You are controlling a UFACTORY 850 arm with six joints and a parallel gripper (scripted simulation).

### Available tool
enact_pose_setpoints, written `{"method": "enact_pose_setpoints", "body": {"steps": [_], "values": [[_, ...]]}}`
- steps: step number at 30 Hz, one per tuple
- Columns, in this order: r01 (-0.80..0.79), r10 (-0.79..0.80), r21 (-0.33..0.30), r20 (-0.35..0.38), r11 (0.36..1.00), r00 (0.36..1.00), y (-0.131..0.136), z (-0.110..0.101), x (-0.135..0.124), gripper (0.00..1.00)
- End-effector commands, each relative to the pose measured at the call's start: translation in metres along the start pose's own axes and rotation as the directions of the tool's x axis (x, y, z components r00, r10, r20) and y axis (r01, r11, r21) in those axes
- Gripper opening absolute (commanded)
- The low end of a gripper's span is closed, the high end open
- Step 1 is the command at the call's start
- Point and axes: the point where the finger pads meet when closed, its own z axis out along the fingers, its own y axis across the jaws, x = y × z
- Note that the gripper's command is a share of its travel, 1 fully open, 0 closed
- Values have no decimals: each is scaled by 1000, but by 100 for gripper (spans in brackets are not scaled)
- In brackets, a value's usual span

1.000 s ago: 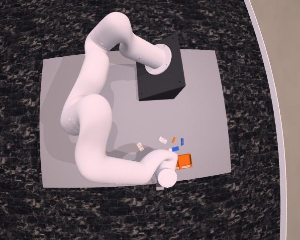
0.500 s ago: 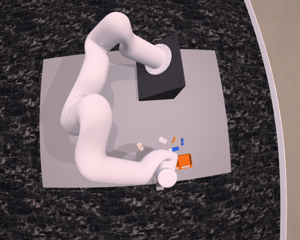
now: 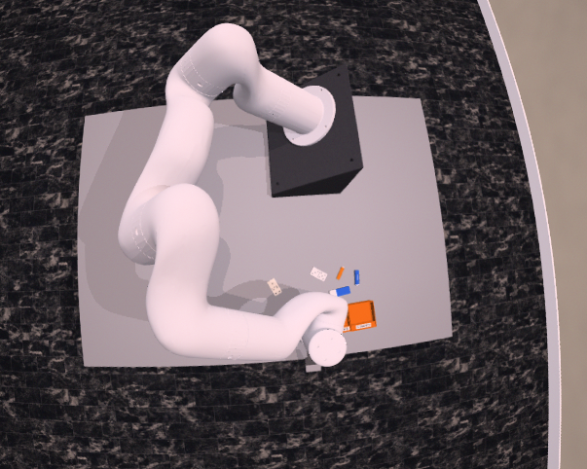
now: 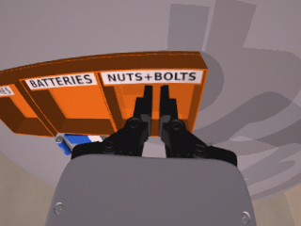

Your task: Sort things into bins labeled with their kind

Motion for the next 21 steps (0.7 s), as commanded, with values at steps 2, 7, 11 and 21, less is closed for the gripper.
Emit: {"method": "enact_pose_setpoints", "body": {"steps": [2, 7, 11, 21], "values": [[-1, 1, 0, -2, 1000, 1000, 0, -1, 1, 7], [0, 0, 0, -2, 1000, 1000, 0, -3, 1, 7], [0, 0, 0, -2, 1000, 1000, 0, -9, 1, 7], [0, 0, 0, -2, 1000, 1000, 0, -19, 1, 7]]}}
